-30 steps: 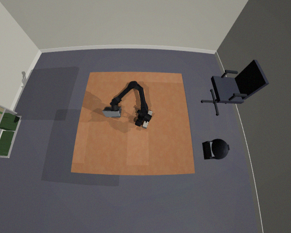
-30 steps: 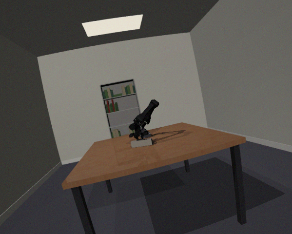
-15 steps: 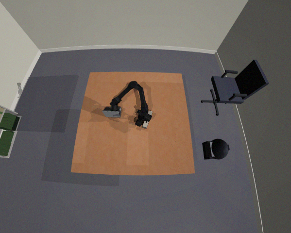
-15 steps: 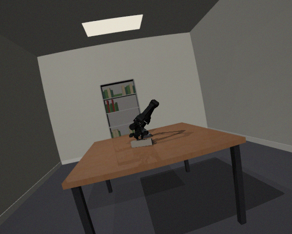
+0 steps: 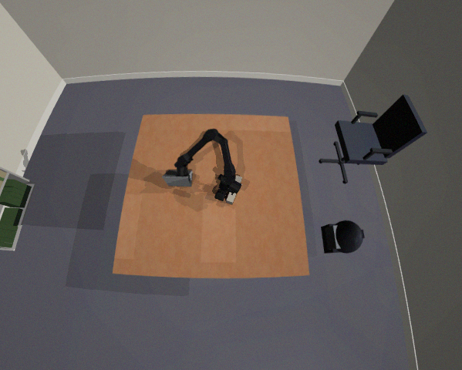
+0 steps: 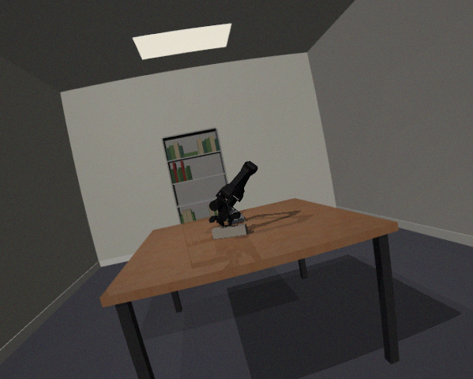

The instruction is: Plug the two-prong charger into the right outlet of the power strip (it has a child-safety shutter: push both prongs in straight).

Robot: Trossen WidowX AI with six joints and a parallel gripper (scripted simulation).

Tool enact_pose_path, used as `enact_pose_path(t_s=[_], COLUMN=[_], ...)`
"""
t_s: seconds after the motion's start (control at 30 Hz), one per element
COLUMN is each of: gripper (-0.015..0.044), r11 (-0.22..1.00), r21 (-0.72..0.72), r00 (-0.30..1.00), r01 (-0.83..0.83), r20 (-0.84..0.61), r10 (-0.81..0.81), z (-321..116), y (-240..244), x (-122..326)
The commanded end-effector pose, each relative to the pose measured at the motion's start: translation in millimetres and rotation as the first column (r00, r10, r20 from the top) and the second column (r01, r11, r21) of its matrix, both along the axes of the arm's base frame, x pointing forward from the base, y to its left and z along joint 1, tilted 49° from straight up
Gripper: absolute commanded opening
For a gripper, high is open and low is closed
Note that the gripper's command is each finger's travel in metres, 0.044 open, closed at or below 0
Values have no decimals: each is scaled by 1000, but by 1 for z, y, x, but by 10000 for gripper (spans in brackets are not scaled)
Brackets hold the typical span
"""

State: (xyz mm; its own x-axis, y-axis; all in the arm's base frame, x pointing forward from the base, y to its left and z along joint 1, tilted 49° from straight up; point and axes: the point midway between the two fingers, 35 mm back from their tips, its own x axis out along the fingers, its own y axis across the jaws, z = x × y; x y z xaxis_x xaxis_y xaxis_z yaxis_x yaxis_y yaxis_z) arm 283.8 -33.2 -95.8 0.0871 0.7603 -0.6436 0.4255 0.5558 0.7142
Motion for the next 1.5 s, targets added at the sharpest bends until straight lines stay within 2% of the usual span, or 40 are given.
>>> enact_pose_path(t_s=[0.0, 1.47], gripper=[0, 0], r11=[1000, 1000], r21=[3, 3], r00=[1000, 1000], r01=[5, 5], r20=[-1, -1], r10=[-5, -5], z=[1, 0], y=[0, -2], x=[2, 6])
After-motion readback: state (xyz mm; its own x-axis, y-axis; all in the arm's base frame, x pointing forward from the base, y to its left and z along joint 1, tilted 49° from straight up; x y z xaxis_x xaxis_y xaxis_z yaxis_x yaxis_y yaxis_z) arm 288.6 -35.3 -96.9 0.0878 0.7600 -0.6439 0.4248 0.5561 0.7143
